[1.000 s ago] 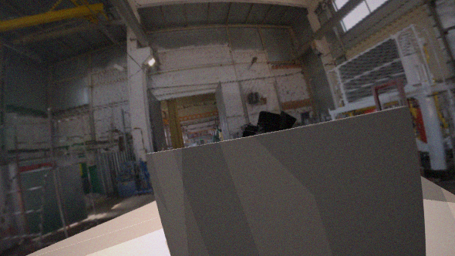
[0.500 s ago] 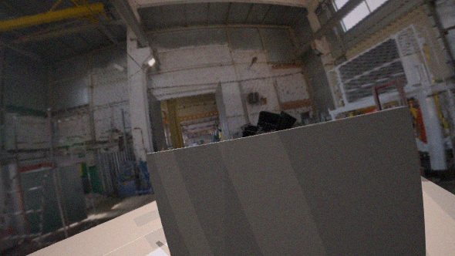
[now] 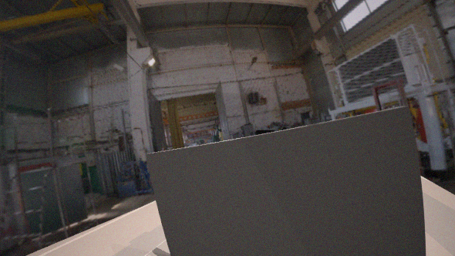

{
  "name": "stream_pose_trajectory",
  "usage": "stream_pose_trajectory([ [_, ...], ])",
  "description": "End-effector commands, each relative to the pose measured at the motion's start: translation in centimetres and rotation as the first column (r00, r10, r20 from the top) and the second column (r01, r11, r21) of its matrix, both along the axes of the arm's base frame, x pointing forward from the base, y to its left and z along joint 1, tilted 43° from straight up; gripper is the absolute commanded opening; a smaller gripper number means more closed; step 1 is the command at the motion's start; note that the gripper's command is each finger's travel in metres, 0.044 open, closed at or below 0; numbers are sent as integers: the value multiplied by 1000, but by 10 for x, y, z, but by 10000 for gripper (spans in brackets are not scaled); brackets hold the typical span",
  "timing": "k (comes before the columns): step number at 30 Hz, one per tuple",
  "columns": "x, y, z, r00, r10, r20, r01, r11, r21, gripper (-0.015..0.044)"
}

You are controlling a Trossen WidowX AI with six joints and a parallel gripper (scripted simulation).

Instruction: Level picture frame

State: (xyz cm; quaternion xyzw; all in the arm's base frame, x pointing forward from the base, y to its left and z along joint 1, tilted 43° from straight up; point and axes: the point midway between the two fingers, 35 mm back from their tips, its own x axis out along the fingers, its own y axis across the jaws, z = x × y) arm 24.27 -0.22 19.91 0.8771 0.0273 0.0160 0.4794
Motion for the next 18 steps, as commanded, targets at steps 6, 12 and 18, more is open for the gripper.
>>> stream_pose_trajectory([
  [6,0,0,-1,1000,-1,-1,1,1000,9,260],
  [12,0,0,-1,1000,-1,-1,1,1000,9,260],
  [18,7,0,1,1000,-1,0,1,1000,9,260],
])
